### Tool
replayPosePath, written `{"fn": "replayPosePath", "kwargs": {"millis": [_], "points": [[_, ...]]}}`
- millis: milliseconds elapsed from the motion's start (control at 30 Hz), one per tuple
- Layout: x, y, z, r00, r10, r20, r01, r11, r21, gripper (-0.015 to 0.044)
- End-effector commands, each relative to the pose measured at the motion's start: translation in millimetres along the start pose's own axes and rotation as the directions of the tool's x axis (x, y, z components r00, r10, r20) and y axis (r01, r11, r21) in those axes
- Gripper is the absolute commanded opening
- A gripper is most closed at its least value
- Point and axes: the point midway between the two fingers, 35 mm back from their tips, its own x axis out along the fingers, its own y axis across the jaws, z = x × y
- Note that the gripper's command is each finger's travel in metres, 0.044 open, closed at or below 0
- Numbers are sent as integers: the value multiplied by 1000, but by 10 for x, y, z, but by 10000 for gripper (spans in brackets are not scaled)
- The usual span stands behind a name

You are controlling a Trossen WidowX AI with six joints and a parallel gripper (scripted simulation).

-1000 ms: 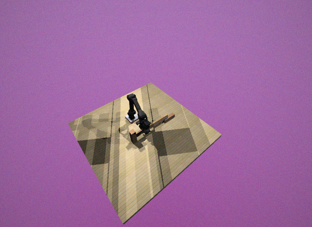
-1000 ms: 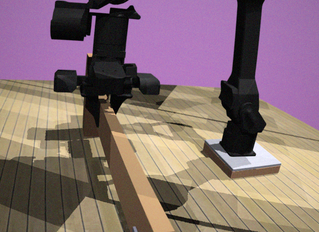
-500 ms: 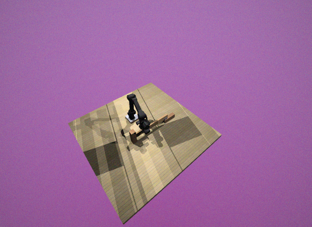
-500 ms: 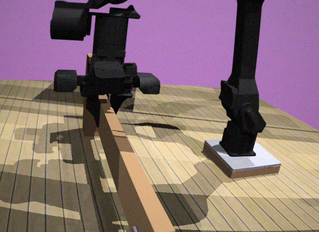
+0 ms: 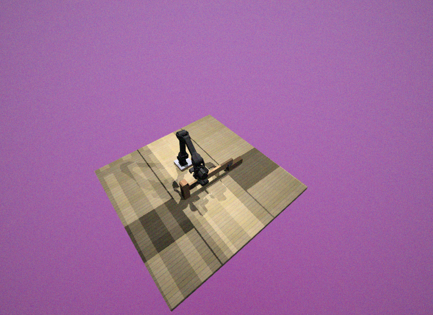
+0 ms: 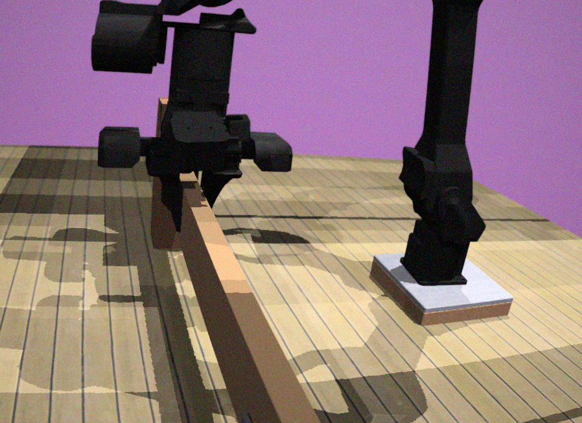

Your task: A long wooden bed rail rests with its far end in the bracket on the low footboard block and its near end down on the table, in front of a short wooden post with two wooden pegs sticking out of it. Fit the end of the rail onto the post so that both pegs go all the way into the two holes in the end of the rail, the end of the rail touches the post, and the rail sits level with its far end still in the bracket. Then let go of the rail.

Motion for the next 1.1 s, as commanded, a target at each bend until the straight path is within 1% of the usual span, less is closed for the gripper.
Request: {"fn": "replayPosePath", "kwargs": {"millis": [0, 1067], "points": [[-3, -8, 16, 1000, -3, -1, 3, 1000, 2, 0], [7, -1, -7, 1000, -3, -1, 3, 1000, 2, 0]]}}
